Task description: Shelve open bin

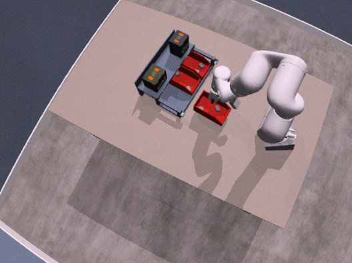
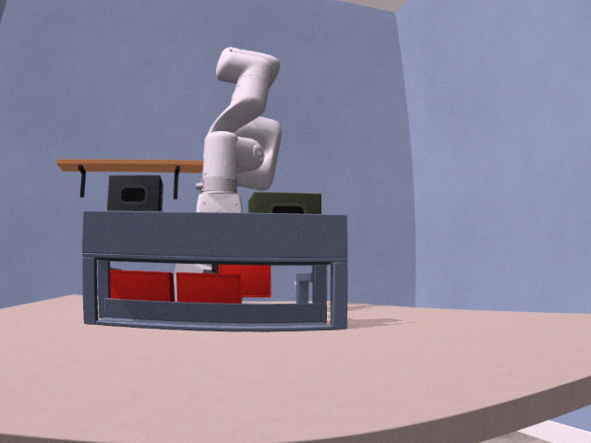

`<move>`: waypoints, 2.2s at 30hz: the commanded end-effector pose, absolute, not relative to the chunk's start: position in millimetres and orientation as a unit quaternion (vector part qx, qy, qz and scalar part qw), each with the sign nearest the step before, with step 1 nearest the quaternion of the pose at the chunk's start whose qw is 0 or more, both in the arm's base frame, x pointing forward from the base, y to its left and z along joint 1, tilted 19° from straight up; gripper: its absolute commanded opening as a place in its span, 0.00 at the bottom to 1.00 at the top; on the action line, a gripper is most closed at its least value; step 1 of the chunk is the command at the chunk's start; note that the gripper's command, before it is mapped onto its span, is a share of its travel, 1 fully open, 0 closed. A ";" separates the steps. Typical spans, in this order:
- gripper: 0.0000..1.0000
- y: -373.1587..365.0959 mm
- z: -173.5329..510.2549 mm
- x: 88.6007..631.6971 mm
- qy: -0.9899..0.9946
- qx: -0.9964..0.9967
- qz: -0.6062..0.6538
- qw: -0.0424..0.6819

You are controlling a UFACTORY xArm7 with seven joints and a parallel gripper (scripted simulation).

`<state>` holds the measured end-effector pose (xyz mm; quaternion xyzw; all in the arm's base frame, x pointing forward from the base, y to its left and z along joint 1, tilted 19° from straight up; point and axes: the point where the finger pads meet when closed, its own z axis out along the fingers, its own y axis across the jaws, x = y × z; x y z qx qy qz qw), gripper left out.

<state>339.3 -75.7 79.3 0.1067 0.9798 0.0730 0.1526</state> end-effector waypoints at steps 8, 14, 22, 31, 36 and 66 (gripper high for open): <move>0.00 -61.1 81.3 340.3 0.980 0.107 0.073 0.154; 0.00 -61.1 81.3 340.3 0.980 0.107 0.073 0.154; 0.00 -47.8 82.2 340.4 0.980 0.107 0.073 0.154; 0.00 -38.8 82.7 340.5 0.980 0.107 0.073 0.154; 0.00 -38.8 82.7 340.5 0.980 0.107 0.073 0.154; 0.00 -50.0 93.1 374.6 0.980 0.107 0.073 0.154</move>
